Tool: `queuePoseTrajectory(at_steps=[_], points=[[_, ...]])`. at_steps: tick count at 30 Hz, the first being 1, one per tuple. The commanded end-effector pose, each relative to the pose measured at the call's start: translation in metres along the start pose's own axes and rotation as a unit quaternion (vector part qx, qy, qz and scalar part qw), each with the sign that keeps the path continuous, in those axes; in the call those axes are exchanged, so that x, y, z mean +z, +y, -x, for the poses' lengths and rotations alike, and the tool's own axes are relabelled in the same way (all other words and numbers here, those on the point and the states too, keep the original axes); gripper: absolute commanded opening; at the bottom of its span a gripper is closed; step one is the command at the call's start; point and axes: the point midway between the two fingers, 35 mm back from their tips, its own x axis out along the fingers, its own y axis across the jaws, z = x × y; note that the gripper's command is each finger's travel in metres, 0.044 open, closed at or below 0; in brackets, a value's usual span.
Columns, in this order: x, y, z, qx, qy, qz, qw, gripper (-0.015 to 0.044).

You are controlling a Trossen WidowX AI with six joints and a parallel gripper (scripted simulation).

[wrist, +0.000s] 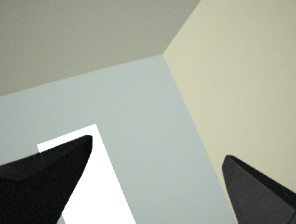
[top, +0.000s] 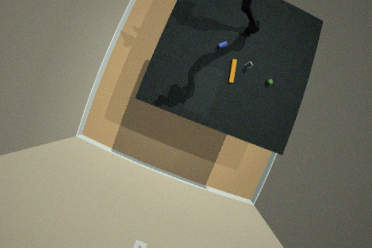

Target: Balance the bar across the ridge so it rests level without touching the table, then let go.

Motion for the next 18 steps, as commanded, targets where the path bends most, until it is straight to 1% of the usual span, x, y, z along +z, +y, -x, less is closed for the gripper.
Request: queuePoseTrajectory(at_steps=[1,3,4,10,18], points=[[0.000,0.002,0.000,0.002,0.001,-0.001,1.000,0.0374],[-0.004,0.015,0.002,0.022,0.009,-0.007,1.000,0.0321],[-0.006,0.025,0.003,0.037,0.015,-0.012,0.999,0.0315],[-0.025,0.081,0.020,0.123,0.058,-0.037,0.990,0.0315],[-0.060,0.148,0.060,0.211,0.135,-0.055,0.966,0.0315]])
